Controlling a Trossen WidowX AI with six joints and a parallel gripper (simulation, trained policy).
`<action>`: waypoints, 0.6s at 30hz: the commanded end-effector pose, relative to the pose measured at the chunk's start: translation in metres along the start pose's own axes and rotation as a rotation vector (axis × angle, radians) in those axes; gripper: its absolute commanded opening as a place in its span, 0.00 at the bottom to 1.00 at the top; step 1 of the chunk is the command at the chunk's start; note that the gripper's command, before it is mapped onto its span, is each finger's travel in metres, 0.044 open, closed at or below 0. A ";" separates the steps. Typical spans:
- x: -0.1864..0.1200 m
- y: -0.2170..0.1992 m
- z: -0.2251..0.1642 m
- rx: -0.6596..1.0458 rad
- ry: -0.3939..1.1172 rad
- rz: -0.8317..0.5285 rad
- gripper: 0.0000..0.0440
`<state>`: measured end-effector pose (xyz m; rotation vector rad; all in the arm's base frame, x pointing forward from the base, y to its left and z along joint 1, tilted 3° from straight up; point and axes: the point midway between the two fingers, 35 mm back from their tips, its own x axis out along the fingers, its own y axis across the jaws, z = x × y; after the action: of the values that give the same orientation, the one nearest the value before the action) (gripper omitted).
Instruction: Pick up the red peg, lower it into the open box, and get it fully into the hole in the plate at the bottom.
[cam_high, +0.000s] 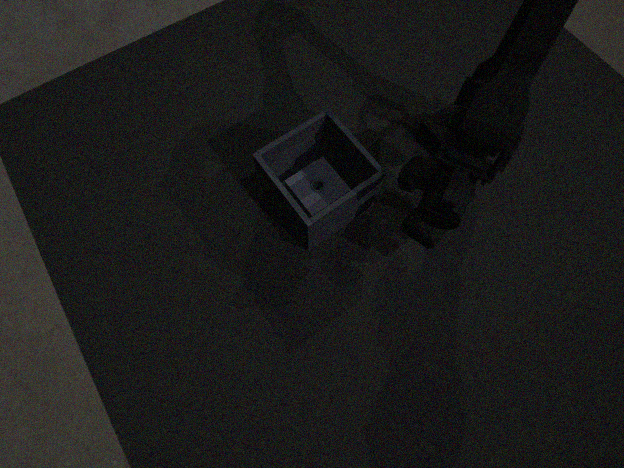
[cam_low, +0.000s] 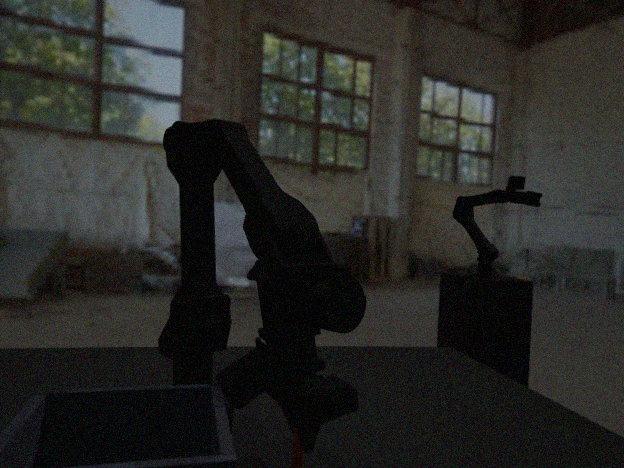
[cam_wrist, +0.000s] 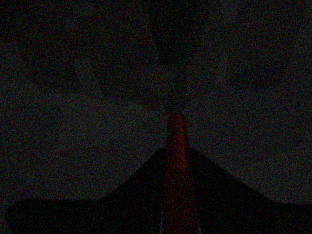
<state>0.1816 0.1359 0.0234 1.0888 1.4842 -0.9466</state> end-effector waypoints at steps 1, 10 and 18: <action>-0.011 0.008 -0.005 0.009 0.023 0.043 0.00; -0.042 0.025 -0.012 0.003 0.059 0.142 0.00; -0.080 0.039 -0.011 -0.022 0.057 0.236 0.00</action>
<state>0.2153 0.1462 0.0897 1.2418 1.3988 -0.7730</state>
